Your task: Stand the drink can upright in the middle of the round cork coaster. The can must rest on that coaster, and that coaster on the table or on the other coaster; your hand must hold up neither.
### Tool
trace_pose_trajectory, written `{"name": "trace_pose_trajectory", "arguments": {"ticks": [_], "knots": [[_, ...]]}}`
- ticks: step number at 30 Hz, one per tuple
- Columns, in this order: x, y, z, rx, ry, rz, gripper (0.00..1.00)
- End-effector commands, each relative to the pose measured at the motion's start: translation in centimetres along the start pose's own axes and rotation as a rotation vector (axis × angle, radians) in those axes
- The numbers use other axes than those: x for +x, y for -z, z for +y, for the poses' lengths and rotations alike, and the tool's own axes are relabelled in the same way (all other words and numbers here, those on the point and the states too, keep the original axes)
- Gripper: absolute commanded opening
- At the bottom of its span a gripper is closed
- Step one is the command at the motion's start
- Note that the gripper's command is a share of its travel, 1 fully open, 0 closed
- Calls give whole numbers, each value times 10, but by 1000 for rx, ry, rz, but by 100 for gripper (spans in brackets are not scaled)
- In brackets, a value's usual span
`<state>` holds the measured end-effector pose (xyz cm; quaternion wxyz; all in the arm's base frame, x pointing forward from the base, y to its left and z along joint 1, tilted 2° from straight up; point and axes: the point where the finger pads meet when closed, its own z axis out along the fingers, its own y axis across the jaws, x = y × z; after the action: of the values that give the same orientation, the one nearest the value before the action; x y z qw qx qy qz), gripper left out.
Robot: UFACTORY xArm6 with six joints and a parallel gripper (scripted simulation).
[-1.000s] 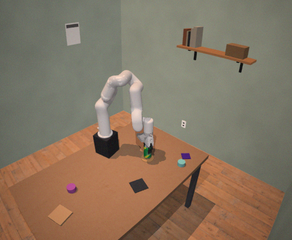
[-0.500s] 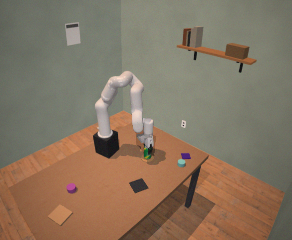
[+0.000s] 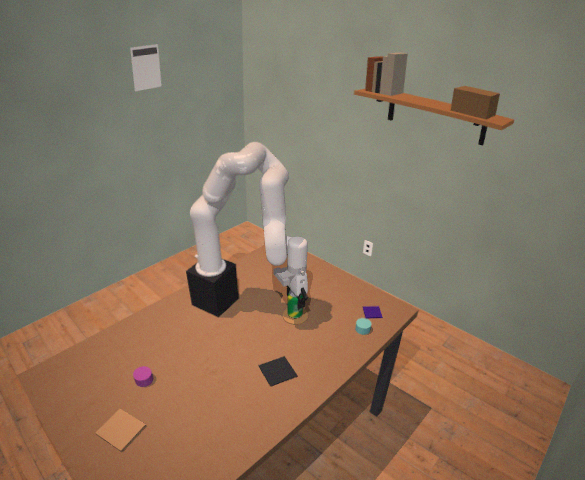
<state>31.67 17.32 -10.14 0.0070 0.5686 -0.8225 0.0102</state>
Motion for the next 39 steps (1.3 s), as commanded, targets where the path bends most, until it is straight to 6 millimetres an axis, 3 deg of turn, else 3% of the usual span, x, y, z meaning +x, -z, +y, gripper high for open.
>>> {"name": "trace_pose_trajectory", "arguments": {"ticks": [1,22,25,30,32,35,39], "knots": [[-1,1,-1,2,0,-2,100],[-1,2,-1,2,0,-2,100],[-1,16,-2,6,0,1,100],[-1,65,-2,7,-1,1,100],[-1,65,-2,7,-1,1,100],[-1,90,-1,7,-1,0,100],[0,99,-1,6,0,0,100]]}}
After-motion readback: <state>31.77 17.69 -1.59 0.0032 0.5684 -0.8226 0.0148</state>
